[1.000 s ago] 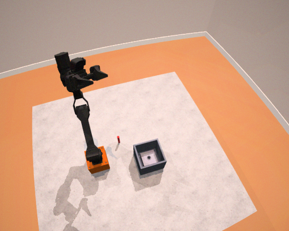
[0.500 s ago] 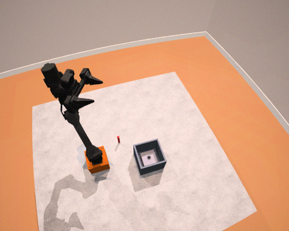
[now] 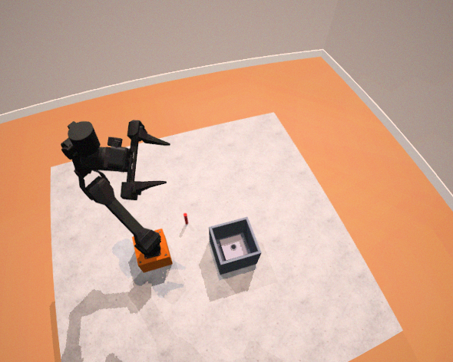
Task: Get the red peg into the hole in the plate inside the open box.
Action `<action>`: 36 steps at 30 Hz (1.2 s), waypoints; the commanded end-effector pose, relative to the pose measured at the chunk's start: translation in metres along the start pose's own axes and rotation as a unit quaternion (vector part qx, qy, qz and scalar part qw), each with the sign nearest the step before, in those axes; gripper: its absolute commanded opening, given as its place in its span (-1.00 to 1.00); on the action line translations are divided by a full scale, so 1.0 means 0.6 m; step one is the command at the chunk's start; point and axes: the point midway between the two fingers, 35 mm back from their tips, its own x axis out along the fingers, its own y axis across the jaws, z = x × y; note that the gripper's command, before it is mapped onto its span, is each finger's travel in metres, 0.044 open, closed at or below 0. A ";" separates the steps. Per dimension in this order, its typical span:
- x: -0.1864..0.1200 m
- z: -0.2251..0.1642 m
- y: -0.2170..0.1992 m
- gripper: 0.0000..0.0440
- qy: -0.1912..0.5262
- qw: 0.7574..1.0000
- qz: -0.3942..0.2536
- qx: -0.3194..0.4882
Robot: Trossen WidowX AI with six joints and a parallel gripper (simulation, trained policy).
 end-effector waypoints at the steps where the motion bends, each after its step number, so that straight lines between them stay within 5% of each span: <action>1: 0.019 -0.008 -0.014 0.98 0.029 0.998 0.003 0.046; 16: 0.094 -0.082 -0.041 1.00 0.177 0.955 0.000 0.237; 36: 0.155 -0.234 -0.021 1.00 0.359 0.835 -0.085 0.409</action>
